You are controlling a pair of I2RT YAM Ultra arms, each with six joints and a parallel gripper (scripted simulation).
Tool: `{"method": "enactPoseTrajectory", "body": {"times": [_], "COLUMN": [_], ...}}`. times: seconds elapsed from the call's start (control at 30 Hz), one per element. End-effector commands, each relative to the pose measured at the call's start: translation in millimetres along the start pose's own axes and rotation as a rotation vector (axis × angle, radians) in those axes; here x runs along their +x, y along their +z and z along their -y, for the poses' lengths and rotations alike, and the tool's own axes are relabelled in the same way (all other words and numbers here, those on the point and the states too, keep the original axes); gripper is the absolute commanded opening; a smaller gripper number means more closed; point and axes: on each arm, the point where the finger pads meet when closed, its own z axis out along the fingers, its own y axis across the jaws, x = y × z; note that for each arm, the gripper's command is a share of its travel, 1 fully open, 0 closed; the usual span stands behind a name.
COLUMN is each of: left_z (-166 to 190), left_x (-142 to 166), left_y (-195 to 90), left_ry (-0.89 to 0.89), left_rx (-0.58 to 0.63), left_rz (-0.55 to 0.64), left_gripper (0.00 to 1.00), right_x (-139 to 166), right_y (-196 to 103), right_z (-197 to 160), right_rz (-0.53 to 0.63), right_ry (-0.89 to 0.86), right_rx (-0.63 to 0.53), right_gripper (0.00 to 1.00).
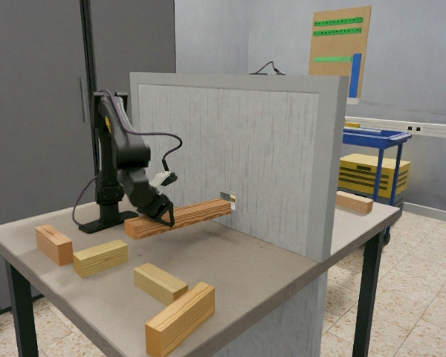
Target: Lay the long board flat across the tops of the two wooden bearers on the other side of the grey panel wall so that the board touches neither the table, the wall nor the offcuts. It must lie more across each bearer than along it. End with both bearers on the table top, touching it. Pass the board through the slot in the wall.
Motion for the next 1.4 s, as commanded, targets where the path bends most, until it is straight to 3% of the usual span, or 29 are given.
{"method": "enactPoseTrajectory", "body": {"times": [0.0,0.5,0.97,1.37], "left_z": [0.2,0.2,0.2,0.2], "left_x": [-16.3,-16.3,-16.3,-16.3], "left_y": [-6.7,-6.7,-6.7,-6.7], "left_ry": [-0.003,-0.003,-0.003,-0.003], "left_rx": [-0.004,-0.004,-0.004,-0.004], "left_rz": [0.051,0.051,0.051,0.051], "left_gripper": [1.00,1.00,1.00,1.00], "right_x": [-21.8,-25.4,-26.4,-28.3], "right_y": [-11.7,-12.2,-5.9,-14.2], "right_z": [2.7,6.5,-9.2,2.8], "right_rz": [0.147,0.093,0.110,0.097], "right_ry": [-0.085,-0.080,-0.045,-0.073], "right_rx": [-0.001,0.045,-0.005,0.029], "right_gripper": [0.00,0.00,0.00,0.00]}}
